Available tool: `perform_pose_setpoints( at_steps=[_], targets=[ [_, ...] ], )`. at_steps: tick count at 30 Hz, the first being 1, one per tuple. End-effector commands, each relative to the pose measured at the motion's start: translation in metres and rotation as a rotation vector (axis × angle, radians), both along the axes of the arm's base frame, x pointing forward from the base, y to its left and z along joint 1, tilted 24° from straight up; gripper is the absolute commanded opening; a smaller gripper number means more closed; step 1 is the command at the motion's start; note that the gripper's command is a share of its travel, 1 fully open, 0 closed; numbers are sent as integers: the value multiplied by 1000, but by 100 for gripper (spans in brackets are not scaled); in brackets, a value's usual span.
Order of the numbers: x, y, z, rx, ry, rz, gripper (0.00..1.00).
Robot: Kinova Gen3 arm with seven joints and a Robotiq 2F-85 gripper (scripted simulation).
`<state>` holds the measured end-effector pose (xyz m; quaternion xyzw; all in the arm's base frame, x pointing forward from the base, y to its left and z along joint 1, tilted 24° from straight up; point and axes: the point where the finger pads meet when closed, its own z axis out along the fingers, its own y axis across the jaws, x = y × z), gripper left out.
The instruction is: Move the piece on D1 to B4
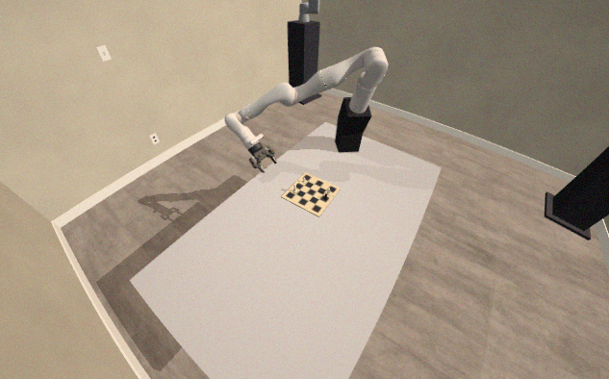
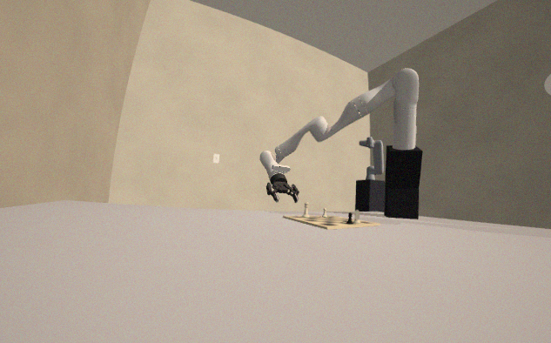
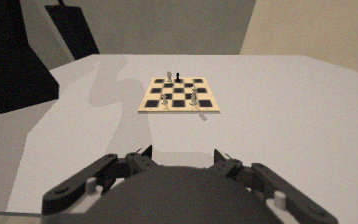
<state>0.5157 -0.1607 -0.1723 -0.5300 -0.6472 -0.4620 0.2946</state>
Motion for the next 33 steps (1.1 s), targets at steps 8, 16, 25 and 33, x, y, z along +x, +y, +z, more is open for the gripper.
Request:
perform_pose_setpoints(
  at_steps=[8,16,25,33],
  targets=[
    [-4,-9,16,1,-5,-3,100],
    [-9,-14,32,1,-5,-3,100],
    [-18,-24,61,1,-5,-3,100],
    [-21,-26,70,0,-5,-3,100]
  ],
)
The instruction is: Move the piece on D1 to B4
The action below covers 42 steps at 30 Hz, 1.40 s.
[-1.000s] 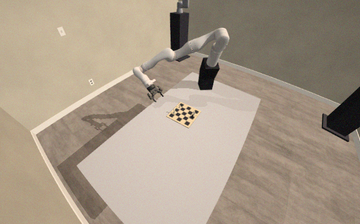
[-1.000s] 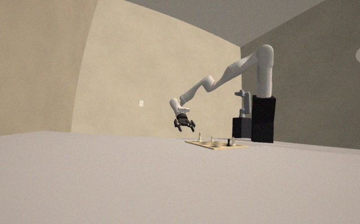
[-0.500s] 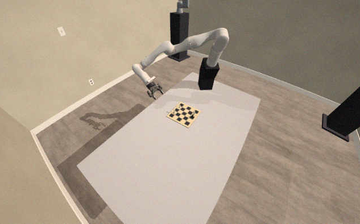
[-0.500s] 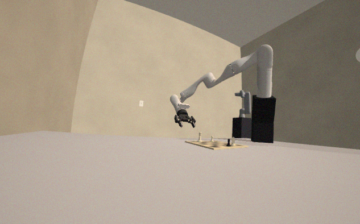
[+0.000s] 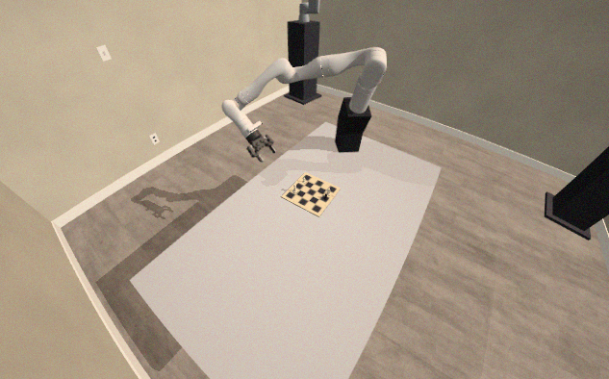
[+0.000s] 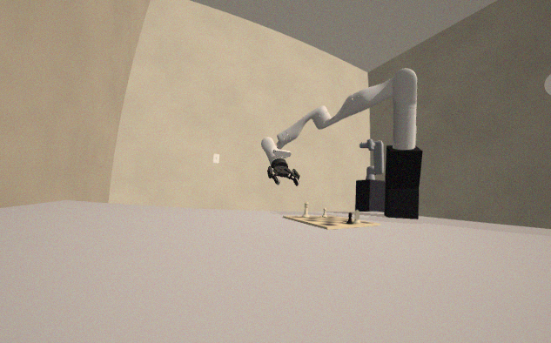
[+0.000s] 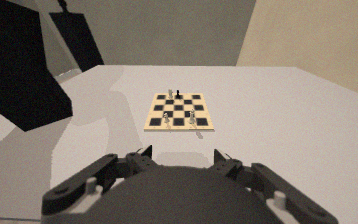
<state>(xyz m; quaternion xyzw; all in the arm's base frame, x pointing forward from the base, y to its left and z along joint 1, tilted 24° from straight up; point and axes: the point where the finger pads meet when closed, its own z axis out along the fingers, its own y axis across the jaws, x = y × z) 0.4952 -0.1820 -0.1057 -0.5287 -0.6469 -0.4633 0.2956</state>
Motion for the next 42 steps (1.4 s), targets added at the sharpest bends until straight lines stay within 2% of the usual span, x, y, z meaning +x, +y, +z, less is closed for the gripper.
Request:
perform_pose_setpoints(
  at_steps=[1,21,31,33,42],
  targets=[
    [-1,-5,4,-3,-4,-5,100],
    [-3,2,6,-21,-38,32,100],
    [-9,23,13,-83,-155,151,100],
    [-9,23,13,-83,-155,151,100],
    [-20,57,25,-180,-333,331,100]
  ],
)
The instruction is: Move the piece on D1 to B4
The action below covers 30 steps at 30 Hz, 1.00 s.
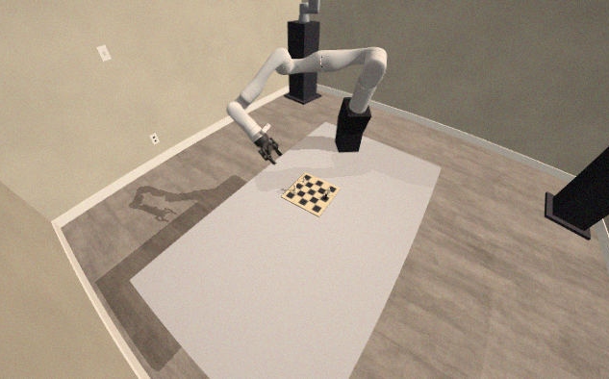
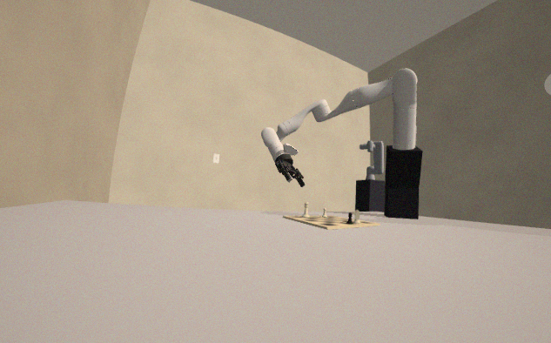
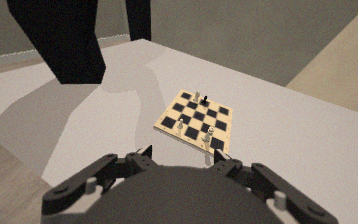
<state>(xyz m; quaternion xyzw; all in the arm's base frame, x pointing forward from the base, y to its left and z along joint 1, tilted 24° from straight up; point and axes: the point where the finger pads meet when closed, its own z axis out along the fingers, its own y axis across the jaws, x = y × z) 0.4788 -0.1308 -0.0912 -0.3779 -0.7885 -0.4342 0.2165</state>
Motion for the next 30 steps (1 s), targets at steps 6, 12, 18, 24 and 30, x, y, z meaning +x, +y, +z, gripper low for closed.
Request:
perform_pose_setpoints(
  at_steps=[6,12,18,24,30],
  targets=[
    [-15,38,22,-107,-201,209,100],
    [-23,63,31,-179,-330,340,100],
    [-37,105,45,-297,-546,559,100],
    [-49,143,59,-403,-742,757,100],
    [-60,175,70,-495,-912,929,100]
  ],
)
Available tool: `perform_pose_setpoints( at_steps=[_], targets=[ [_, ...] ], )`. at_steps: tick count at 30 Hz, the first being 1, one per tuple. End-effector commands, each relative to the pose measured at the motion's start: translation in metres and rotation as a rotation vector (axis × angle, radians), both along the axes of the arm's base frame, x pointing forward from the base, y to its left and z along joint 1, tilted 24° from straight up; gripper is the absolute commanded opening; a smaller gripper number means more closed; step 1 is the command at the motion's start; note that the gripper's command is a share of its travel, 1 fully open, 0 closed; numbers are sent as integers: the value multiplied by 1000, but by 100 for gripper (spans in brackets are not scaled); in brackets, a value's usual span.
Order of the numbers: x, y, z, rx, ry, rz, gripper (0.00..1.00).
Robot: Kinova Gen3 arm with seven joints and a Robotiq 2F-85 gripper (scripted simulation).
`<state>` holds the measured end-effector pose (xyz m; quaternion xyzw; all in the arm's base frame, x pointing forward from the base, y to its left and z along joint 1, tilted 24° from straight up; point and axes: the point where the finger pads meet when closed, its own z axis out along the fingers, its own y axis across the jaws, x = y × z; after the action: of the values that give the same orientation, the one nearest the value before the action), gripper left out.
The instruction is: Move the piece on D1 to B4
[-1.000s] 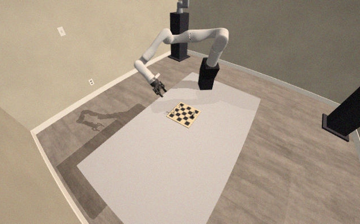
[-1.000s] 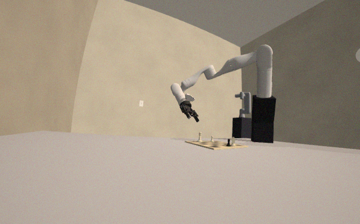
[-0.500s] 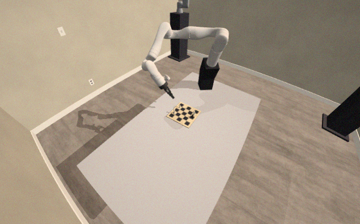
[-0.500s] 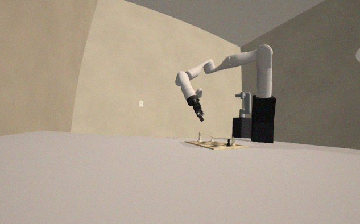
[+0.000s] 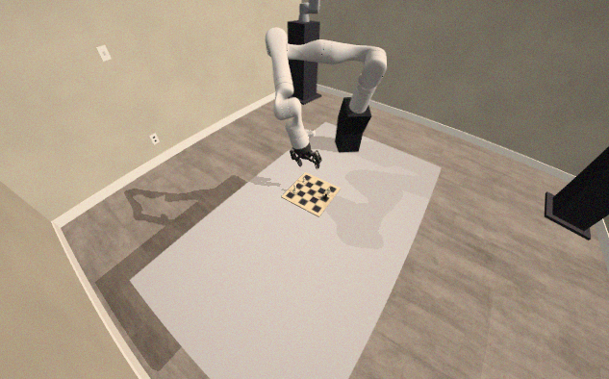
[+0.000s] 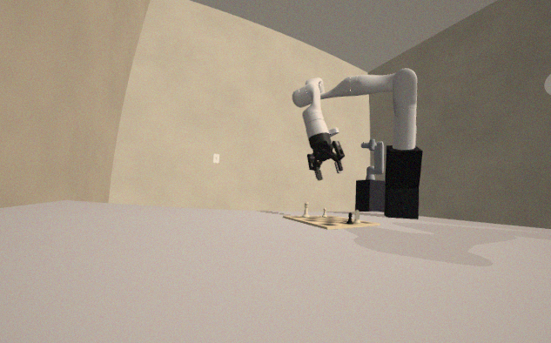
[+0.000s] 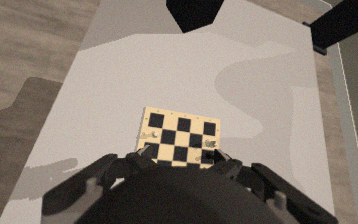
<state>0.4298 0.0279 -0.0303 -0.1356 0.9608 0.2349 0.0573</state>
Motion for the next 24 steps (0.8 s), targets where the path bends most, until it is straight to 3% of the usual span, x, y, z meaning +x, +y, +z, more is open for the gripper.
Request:
perform_pose_setpoints(
  at_steps=[1,10,24],
  targets=[
    [-13,22,12,-46,-71,112,100],
    [-24,57,22,-159,-254,295,100],
    [-34,86,31,-246,-400,445,100]
  ],
)
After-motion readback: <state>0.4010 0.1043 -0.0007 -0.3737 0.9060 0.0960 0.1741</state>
